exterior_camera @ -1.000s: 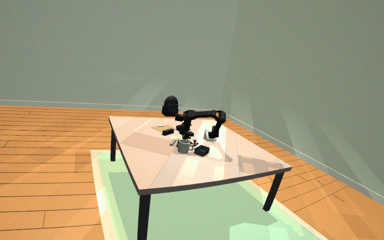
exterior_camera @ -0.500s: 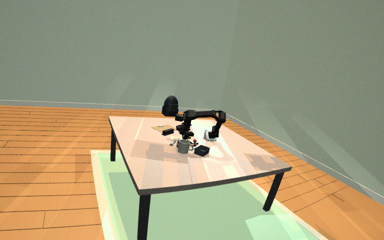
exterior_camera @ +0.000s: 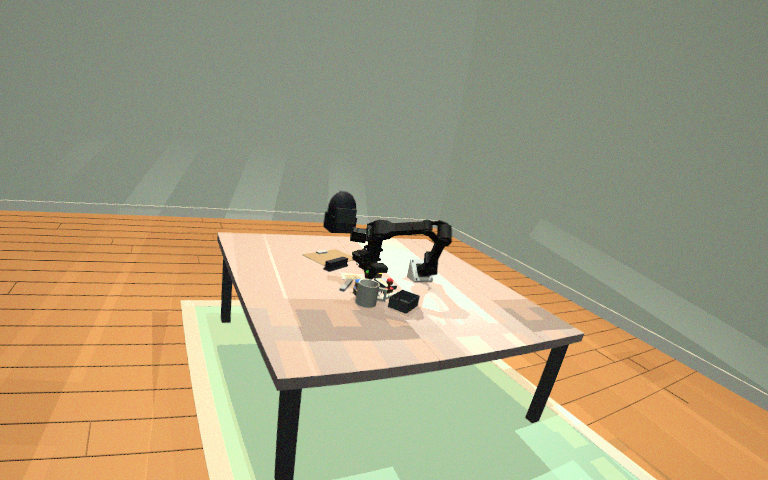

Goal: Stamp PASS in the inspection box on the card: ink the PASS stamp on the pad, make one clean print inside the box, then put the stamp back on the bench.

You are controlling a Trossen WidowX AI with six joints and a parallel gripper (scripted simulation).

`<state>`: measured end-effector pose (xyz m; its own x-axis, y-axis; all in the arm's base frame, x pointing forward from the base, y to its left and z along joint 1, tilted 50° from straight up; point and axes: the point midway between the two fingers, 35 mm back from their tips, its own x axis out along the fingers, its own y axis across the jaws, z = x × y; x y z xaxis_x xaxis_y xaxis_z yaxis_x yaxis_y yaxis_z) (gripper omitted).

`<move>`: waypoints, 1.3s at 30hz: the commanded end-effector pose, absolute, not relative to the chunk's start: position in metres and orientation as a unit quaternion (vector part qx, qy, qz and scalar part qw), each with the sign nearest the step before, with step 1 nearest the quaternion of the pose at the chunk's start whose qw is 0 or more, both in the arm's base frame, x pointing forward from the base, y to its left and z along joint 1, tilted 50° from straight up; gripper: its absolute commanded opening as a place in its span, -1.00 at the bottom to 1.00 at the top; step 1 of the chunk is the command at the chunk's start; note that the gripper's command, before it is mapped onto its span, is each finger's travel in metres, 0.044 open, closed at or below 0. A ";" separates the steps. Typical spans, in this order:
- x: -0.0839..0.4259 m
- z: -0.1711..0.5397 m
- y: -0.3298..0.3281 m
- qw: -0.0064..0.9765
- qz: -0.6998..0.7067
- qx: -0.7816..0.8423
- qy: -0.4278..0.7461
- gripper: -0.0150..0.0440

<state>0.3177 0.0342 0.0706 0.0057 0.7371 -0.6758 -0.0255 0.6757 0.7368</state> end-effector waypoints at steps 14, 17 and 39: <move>0.318 0.073 0.035 0.652 0.296 0.277 0.641 -0.49; 0.318 0.074 0.034 0.652 0.296 0.277 0.641 -0.49; 0.319 0.087 0.018 0.652 0.295 0.276 0.642 -0.49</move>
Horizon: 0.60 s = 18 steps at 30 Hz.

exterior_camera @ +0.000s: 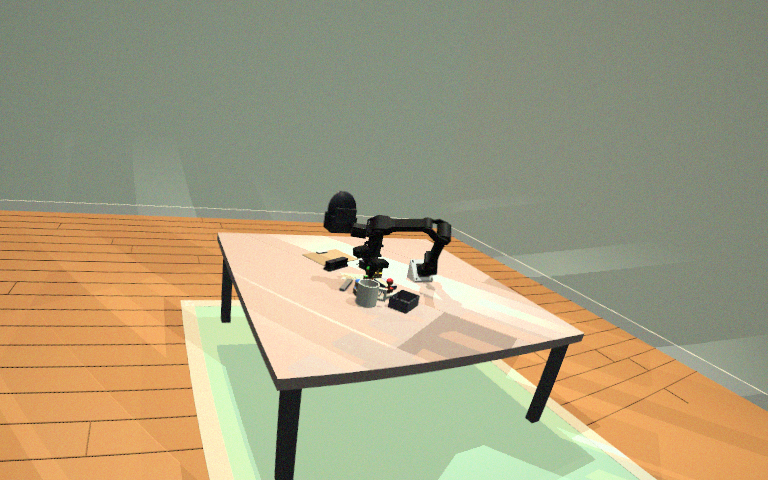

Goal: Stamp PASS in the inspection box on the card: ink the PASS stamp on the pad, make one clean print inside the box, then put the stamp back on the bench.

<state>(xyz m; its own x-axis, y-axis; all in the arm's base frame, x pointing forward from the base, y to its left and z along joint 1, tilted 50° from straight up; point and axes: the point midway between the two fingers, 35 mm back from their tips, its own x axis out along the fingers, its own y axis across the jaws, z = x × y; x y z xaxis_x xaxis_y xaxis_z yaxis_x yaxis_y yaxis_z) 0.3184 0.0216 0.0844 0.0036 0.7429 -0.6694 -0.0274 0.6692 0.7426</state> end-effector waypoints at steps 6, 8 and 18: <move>0.319 0.093 0.010 0.652 0.295 0.276 0.642 -0.49; 0.319 0.095 0.008 0.652 0.295 0.276 0.642 -0.49; 0.318 0.106 -0.005 0.652 0.295 0.276 0.642 -0.49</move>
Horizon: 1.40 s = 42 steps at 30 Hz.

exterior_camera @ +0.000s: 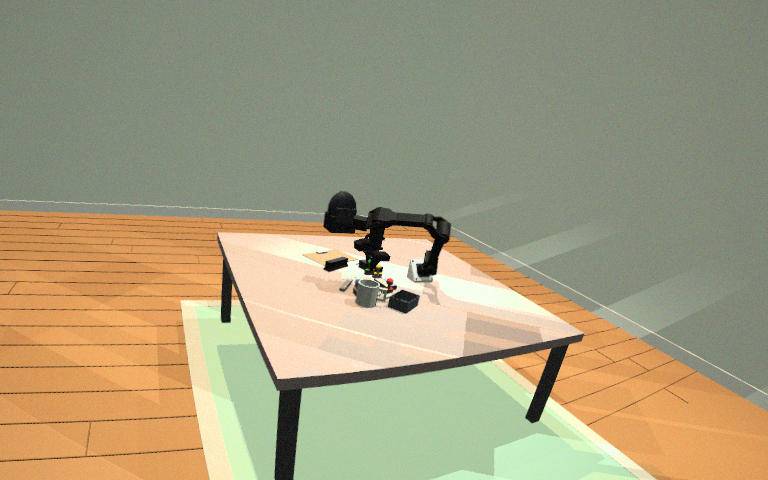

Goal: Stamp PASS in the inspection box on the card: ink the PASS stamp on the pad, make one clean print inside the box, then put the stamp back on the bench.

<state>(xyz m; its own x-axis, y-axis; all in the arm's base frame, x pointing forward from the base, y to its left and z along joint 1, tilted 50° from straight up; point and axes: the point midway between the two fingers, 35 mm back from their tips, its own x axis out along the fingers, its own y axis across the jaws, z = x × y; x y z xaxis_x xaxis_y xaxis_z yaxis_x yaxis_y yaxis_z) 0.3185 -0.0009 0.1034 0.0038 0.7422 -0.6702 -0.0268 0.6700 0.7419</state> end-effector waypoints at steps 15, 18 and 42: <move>0.336 0.068 -0.045 0.584 0.165 0.394 0.690 -0.49; 0.339 0.057 -0.055 0.563 0.130 0.422 0.698 -0.49; 0.346 0.014 -0.081 0.486 0.018 0.505 0.713 -0.49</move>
<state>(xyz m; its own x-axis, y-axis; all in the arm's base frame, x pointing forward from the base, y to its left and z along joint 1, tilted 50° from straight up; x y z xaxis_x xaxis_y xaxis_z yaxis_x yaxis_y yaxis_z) 0.3462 -0.0841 0.0166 -0.0111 0.7378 -0.6749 0.6999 0.4878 0.5217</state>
